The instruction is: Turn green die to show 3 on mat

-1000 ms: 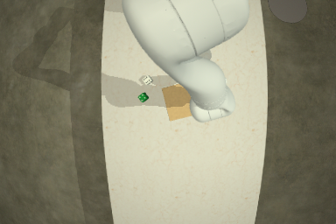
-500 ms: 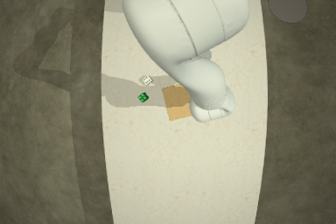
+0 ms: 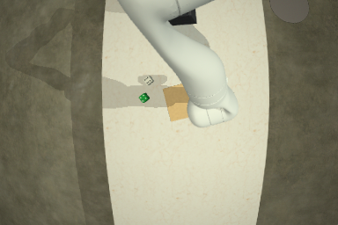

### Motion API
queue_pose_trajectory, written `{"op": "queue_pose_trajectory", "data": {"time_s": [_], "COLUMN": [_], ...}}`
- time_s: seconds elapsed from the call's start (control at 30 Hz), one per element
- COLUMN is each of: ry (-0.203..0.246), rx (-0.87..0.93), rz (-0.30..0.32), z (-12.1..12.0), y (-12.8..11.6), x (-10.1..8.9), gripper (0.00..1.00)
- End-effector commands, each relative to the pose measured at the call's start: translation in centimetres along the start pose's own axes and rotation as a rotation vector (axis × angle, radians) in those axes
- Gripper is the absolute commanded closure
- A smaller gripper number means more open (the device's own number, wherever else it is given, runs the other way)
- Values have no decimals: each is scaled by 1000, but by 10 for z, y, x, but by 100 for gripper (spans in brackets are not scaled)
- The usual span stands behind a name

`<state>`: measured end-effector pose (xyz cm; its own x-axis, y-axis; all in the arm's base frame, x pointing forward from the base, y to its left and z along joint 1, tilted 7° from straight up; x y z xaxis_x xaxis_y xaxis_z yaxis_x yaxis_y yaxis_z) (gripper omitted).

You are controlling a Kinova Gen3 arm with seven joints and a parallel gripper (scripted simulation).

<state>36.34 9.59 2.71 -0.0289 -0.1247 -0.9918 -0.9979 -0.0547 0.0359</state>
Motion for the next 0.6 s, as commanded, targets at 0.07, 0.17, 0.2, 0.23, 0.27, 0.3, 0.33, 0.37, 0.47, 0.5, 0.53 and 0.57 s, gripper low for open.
{"op": "queue_pose_trajectory", "data": {"time_s": [0.07,0.17,0.2,0.23,0.27,0.3,0.33,0.37,0.47,0.5,0.53,0.57], "ry": [-9,-9,-9,-9,-9,-9,-9,-9,-9,-9,-9,-9], "rx": [-3,-3,-3,-3,-3,-3,-3,-3,-3,-3,-3,-3], "rz": [-21,-21,-21,-21,-21,-21,-21,-21,-21,-21,-21,-21], "z": [5,5,5,5,5,5,5,5,5,5,5,5], "y": [-4,-4,-4,-4,-4,-4,-4,-4,-4,-4,-4,-4], "x": [-38,-45,-45,-47,-49,-51,-51,-51,-52,-52,-52,-52], "gripper": [0,0,0,0,0,0,0,0,0,0,0,0]}}
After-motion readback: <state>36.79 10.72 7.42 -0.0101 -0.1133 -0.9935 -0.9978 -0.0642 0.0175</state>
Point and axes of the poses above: the point where the finger pads meet when closed, its own x axis out along the fingers, its own z axis across the jaws, y = z × x, the point moved 4 cm from there along -x, back along the fingers, and after that the axes turned 10 degrees about -x, right-handed, at the moved point
